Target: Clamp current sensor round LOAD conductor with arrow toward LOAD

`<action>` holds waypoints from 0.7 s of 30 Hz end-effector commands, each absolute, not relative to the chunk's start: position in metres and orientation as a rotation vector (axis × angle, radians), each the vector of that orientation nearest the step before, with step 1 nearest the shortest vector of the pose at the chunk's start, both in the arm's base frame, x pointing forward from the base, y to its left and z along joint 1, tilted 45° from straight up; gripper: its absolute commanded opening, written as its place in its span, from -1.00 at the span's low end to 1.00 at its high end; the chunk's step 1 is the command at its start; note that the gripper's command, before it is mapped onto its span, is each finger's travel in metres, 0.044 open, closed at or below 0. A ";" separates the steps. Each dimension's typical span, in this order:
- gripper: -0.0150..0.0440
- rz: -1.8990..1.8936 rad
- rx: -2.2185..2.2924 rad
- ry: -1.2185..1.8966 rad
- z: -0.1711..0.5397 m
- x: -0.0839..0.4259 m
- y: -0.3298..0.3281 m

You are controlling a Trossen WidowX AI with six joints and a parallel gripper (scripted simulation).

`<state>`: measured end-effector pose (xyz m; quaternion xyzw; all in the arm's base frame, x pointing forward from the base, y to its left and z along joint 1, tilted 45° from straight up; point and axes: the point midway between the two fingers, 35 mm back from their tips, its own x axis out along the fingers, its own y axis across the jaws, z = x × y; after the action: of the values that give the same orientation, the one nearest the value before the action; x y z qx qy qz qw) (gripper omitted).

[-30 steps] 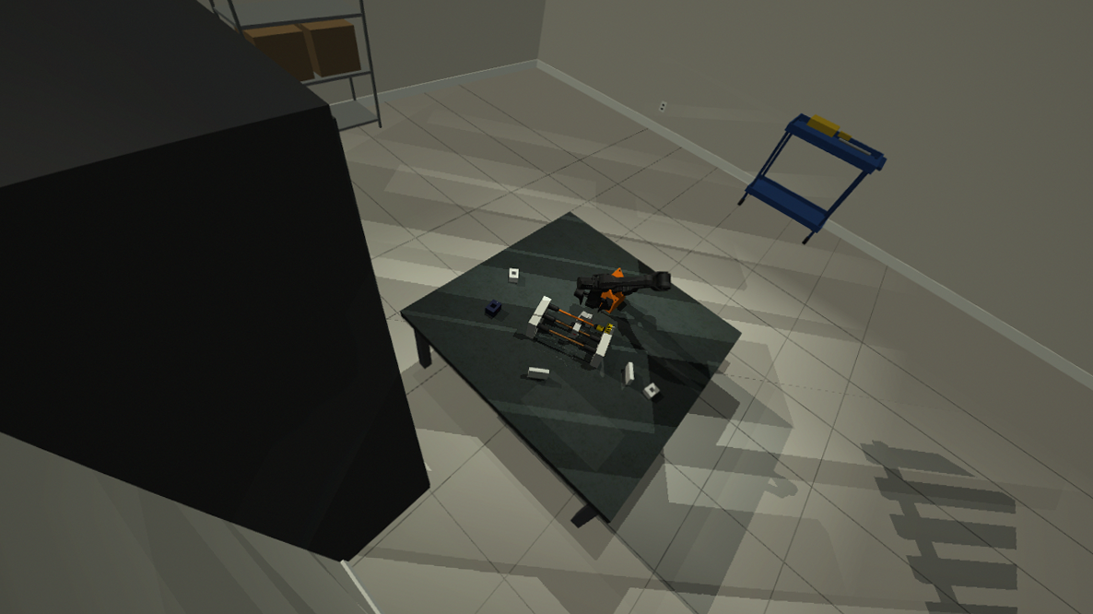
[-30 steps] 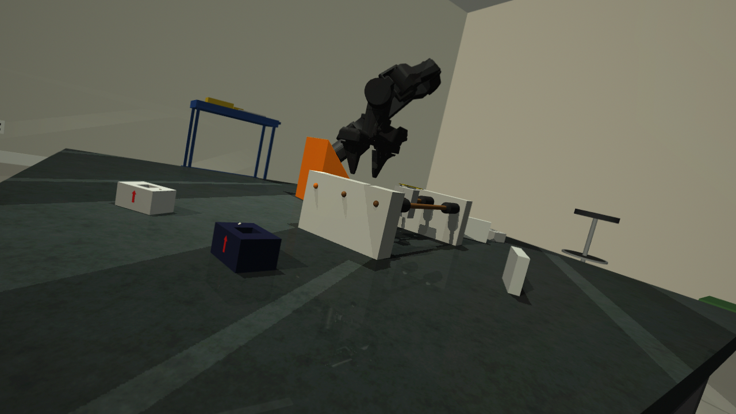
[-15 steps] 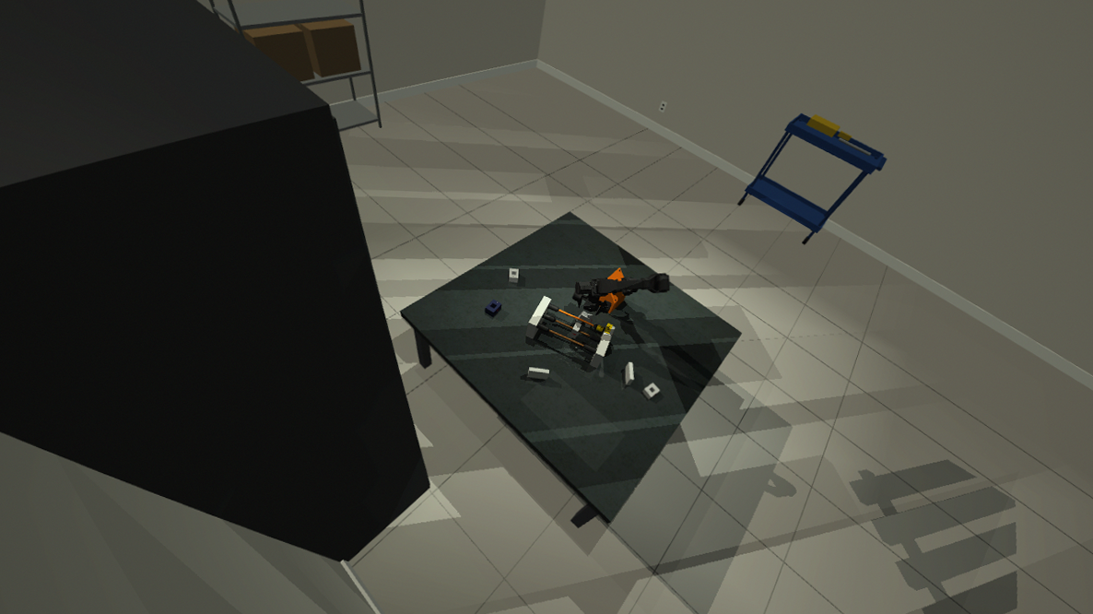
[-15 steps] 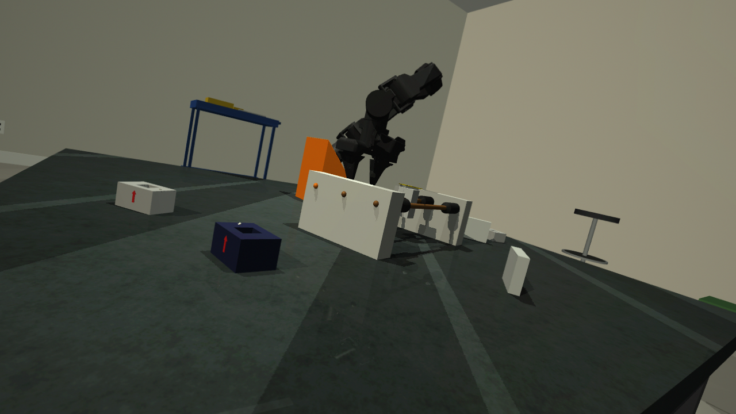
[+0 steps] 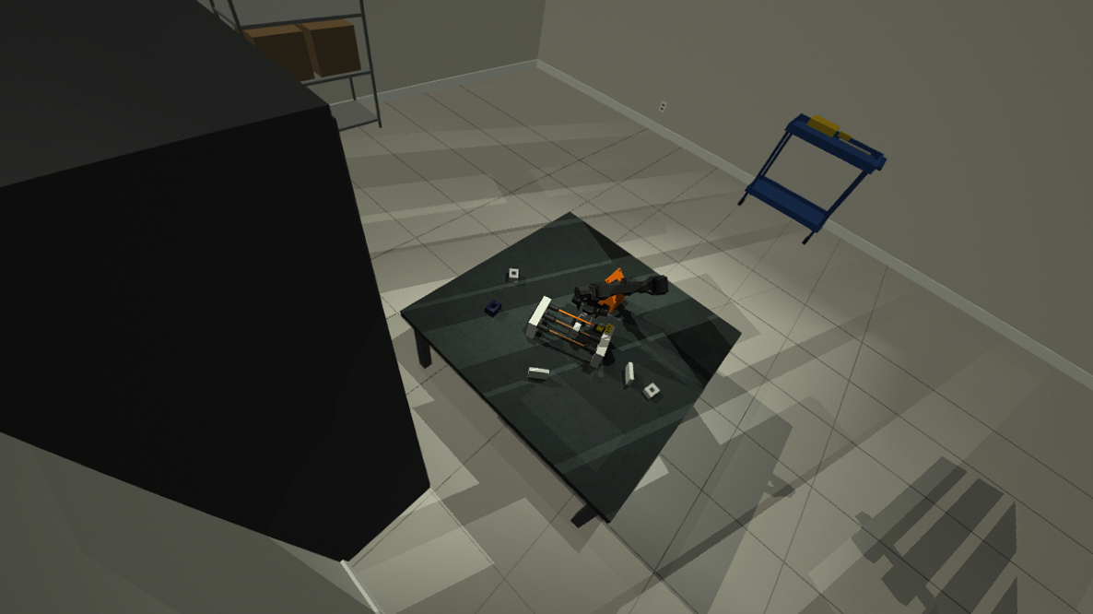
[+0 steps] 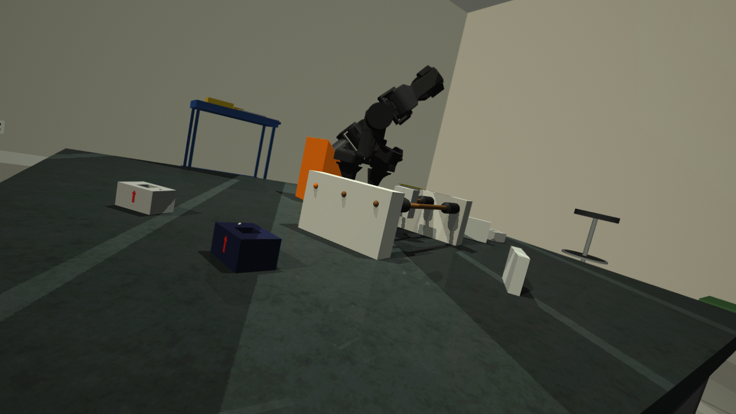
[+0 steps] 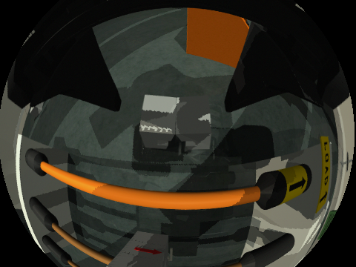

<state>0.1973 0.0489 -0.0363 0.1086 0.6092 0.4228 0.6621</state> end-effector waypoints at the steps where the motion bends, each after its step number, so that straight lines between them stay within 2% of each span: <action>1: 1.00 0.955 0.257 1.381 -0.039 0.195 0.053; 7: 0.47 0.956 0.246 1.378 -0.037 0.197 0.050; 19: 0.19 0.956 0.246 1.378 -0.037 0.197 0.050; 21: 0.02 0.955 0.245 1.378 -0.036 0.198 0.048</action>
<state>0.1961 0.0502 -0.0371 0.1110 0.6105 0.4225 0.6607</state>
